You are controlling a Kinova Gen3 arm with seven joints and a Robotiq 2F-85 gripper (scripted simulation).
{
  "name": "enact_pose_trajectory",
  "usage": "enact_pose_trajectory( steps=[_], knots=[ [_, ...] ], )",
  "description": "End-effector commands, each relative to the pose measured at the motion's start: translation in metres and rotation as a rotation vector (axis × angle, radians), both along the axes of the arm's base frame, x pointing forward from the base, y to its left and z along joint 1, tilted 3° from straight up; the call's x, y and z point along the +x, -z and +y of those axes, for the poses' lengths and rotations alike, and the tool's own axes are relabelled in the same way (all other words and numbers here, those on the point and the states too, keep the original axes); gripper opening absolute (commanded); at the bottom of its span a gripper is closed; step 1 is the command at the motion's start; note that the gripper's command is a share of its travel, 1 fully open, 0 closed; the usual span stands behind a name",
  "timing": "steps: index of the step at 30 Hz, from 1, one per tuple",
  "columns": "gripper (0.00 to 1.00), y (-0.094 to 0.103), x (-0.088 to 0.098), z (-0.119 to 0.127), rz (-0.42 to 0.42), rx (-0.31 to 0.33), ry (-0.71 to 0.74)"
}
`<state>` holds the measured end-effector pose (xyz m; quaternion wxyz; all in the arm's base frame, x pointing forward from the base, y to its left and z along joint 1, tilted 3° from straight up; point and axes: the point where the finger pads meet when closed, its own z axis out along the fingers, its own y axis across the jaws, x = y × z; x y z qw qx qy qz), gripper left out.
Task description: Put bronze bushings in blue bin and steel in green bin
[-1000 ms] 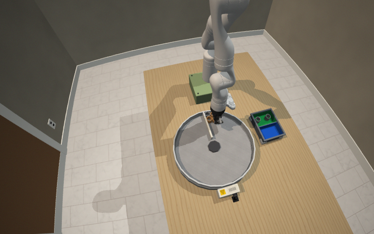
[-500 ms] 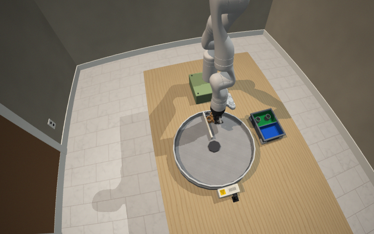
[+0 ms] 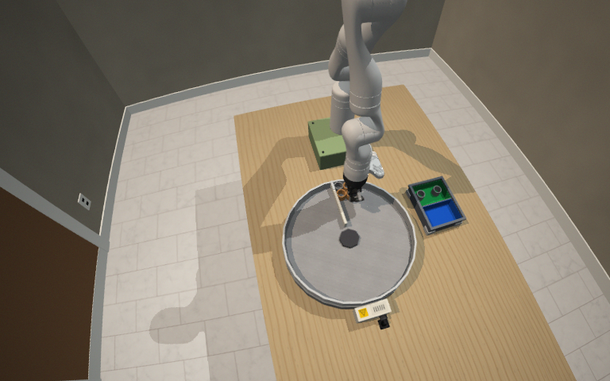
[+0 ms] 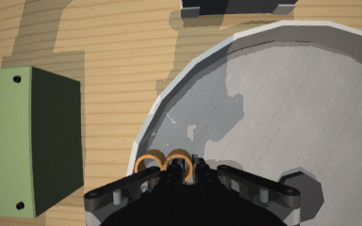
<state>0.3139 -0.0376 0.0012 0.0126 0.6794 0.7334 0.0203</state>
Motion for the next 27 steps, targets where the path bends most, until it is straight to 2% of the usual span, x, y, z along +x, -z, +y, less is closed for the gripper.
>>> enact_pose_trajectory(
  steps=[1, 27],
  knots=[
    [0.0, -0.0004, 0.0004, 0.0, -0.001, 0.0, 0.0],
    [0.0, -0.0064, 0.0001, -0.0001, 0.0, 0.0, 0.0]
  ],
)
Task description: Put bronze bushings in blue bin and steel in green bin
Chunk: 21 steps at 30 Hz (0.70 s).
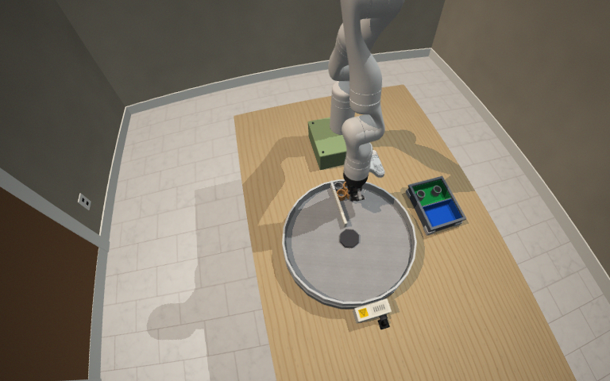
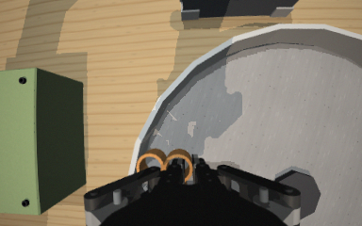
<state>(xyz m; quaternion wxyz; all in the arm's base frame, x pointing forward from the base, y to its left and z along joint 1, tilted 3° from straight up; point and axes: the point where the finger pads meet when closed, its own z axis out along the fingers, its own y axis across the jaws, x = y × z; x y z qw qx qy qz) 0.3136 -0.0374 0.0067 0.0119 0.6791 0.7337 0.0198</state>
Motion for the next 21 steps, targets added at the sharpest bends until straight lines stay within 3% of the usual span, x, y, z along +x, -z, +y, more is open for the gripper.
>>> enact_pose_trajectory(
  steps=[1, 21],
  knots=[
    [0.0, -0.0008, 0.0004, -0.0004, -0.002, 0.0, 0.001],
    [0.0, -0.0068, 0.0001, -0.0005, -0.002, 0.0, 0.001]
  ],
)
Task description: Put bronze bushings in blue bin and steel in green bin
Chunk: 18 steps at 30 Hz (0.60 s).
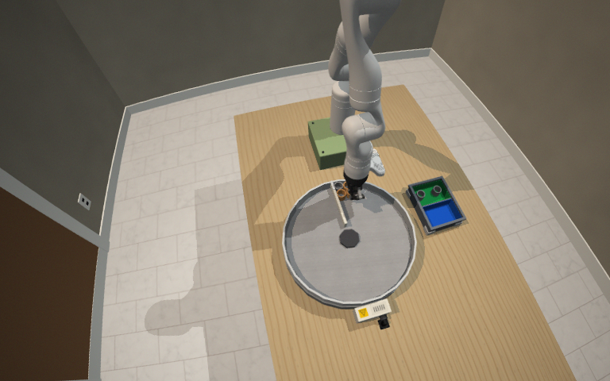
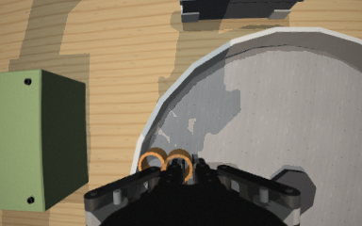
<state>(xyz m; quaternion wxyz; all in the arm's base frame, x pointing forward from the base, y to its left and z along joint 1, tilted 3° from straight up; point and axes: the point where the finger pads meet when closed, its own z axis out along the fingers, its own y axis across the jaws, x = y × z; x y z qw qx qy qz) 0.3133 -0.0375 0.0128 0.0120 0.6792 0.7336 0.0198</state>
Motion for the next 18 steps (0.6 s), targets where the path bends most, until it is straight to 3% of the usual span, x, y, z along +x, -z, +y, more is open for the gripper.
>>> enact_pose_trajectory(
  steps=[1, 18],
  knots=[
    [0.0, -0.0007, 0.0004, -0.0003, -0.002, 0.0, 0.001],
    [0.0, -0.0067, 0.0001, -0.0004, -0.002, 0.0, 0.001]
  ],
)
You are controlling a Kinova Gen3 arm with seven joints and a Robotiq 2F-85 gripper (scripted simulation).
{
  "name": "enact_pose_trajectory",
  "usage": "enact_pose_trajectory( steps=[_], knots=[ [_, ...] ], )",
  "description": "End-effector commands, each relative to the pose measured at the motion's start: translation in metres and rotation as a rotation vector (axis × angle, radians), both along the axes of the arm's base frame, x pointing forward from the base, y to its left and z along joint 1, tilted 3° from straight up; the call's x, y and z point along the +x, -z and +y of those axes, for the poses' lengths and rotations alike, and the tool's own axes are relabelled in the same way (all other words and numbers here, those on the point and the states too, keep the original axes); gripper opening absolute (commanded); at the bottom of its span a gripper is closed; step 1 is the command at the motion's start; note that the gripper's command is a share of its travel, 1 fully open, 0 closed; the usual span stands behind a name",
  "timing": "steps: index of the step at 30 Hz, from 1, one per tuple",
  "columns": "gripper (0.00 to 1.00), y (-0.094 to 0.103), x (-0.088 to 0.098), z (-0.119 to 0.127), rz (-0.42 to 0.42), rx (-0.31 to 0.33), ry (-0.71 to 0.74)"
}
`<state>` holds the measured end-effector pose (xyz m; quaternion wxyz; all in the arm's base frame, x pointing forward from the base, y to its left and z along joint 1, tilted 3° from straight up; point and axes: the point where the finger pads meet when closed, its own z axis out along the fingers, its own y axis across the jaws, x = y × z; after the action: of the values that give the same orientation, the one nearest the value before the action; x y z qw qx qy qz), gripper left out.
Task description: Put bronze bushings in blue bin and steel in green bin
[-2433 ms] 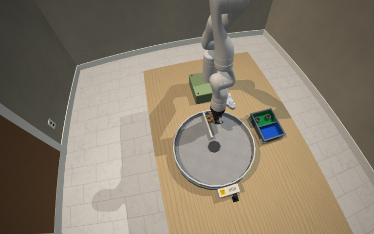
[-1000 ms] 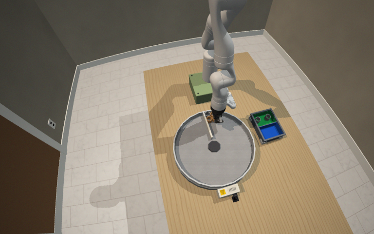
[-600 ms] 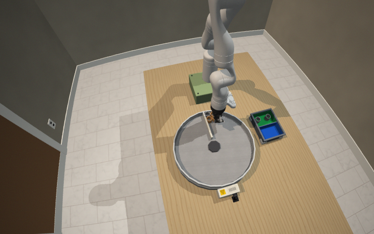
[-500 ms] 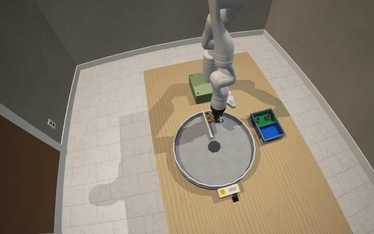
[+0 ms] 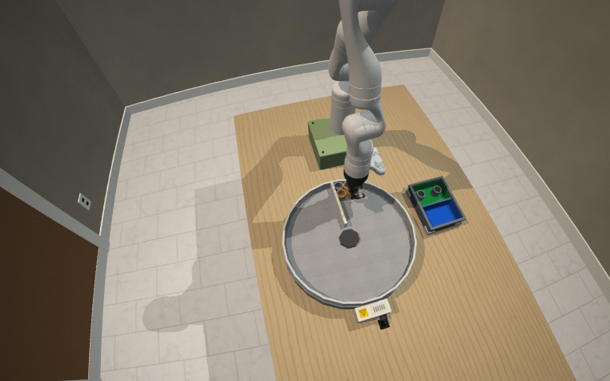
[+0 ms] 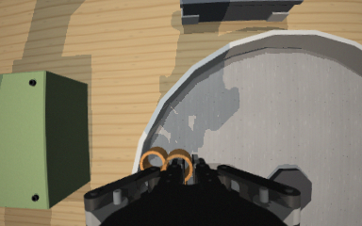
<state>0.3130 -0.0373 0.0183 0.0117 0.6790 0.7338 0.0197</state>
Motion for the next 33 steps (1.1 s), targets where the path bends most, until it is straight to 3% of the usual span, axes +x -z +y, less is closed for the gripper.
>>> enact_pose_trajectory(
  steps=[1, 33],
  knots=[
    [0.0, -0.0012, 0.0004, -0.0006, -0.002, -0.001, 0.001],
    [0.0, -0.0089, 0.0001, -0.0006, -0.002, -0.001, 0.001]
  ],
)
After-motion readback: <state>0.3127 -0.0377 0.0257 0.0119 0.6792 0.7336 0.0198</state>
